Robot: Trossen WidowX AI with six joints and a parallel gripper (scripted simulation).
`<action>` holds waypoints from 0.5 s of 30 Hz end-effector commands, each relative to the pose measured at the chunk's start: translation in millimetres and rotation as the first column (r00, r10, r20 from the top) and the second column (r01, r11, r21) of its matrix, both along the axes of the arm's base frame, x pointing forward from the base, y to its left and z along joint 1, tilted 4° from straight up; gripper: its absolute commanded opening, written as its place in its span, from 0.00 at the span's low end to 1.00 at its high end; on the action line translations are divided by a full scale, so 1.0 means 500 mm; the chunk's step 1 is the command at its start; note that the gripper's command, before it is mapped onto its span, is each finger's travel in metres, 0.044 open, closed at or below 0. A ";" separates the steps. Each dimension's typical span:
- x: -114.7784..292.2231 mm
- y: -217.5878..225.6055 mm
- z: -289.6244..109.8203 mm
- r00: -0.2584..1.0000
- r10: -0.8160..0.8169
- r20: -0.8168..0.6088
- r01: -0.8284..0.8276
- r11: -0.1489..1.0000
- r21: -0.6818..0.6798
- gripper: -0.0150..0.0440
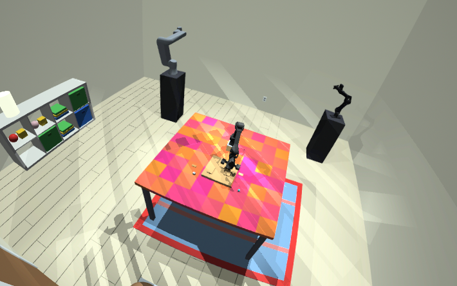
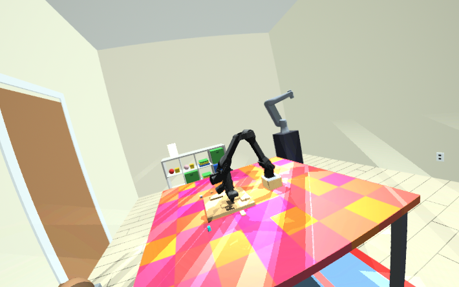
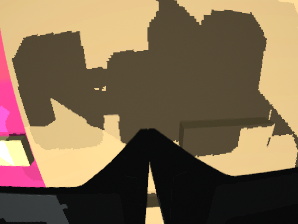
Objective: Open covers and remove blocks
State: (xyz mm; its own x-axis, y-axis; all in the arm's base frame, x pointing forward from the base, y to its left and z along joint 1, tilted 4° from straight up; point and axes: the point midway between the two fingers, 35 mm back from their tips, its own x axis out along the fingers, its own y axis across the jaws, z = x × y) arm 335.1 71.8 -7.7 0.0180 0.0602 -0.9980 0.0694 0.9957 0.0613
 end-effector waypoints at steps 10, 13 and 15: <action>0.017 0.002 -0.003 1.000 -0.004 -0.002 0.004 1.000 0.006 0.25; 0.023 0.001 -0.003 1.000 -0.004 -0.002 0.004 1.000 0.006 0.25; 0.027 0.001 -0.002 1.000 -0.004 -0.002 0.004 1.000 0.006 0.25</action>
State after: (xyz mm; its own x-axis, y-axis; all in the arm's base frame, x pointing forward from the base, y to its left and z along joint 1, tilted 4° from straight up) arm 345.1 71.6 -9.5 0.0168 0.0599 -0.9981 0.0755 0.9953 0.0610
